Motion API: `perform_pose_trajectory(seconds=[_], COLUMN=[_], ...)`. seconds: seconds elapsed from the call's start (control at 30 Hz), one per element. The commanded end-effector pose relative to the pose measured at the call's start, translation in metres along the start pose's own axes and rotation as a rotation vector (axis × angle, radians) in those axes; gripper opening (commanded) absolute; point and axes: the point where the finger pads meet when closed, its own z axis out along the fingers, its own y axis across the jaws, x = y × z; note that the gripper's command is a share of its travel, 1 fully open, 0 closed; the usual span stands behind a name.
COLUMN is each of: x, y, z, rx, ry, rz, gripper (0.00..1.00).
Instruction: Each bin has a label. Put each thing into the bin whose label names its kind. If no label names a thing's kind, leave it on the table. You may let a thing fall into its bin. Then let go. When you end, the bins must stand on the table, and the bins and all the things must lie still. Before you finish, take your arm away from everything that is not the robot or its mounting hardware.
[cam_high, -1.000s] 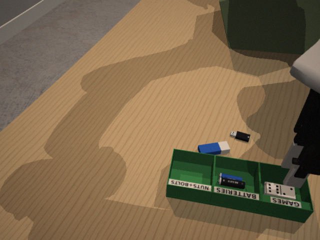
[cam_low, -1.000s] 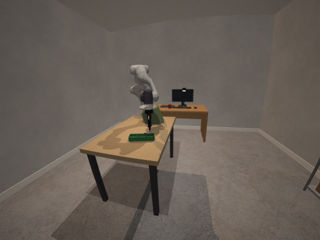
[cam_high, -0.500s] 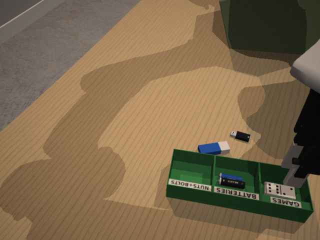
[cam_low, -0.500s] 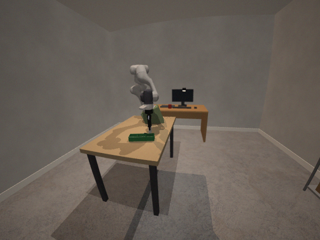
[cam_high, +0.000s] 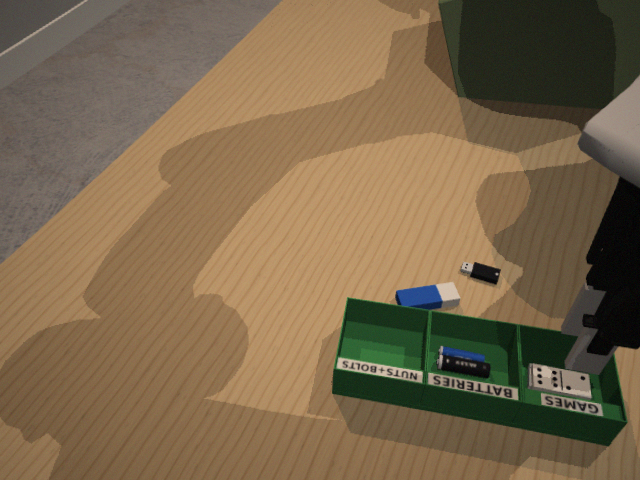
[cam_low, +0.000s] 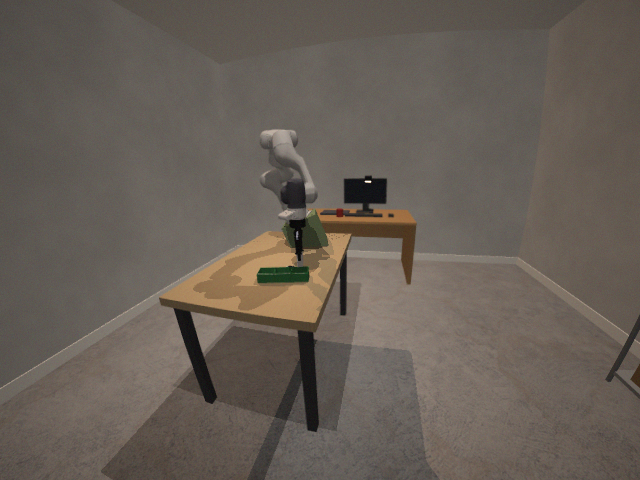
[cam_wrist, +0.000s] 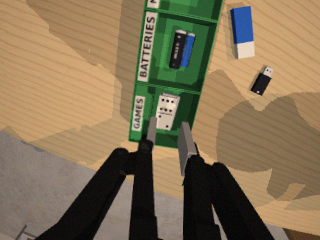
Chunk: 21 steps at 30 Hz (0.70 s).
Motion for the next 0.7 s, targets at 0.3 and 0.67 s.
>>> perform_pose_trajectory(seconds=[0.3,0.67], x=[0.001,0.001], y=[0.001,0.001], z=[-0.025,-0.069], rx=[0.000,0.000], ry=[0.001,0.001], rz=[0.001,0.001], gripper=[1.00,1.00])
